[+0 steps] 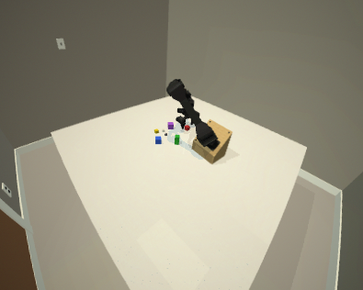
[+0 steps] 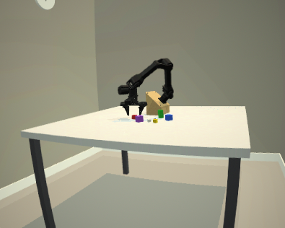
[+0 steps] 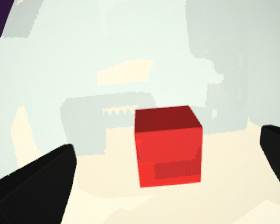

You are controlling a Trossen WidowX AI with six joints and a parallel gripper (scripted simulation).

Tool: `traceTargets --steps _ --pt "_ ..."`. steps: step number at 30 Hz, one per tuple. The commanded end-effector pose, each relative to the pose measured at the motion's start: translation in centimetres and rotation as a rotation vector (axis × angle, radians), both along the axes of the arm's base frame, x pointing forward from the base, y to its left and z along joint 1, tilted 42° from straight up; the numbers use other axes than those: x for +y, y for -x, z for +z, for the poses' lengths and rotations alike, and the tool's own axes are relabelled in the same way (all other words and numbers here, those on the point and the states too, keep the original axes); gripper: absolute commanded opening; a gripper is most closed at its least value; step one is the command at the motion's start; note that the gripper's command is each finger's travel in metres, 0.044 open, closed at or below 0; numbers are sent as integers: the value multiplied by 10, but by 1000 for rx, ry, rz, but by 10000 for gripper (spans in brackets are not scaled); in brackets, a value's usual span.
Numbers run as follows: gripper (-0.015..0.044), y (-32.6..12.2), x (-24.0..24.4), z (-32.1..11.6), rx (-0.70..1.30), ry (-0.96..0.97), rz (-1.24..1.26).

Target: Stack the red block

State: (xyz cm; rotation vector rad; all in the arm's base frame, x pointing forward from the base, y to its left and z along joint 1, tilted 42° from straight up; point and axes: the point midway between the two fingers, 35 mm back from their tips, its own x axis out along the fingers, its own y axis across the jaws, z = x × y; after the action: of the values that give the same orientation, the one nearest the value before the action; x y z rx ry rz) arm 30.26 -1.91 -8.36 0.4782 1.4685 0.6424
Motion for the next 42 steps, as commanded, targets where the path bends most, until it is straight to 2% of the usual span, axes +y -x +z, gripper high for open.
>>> traceTargets --steps 1,20,32,39,42 --pt "440 3 6 -6 13 -7 -4" --pt "440 3 8 -9 13 -7 -4" --pt "125 3 8 -9 13 -7 -4" --pt "78 3 8 -9 13 -7 -4" --pt "0 3 4 -4 13 -7 -4"
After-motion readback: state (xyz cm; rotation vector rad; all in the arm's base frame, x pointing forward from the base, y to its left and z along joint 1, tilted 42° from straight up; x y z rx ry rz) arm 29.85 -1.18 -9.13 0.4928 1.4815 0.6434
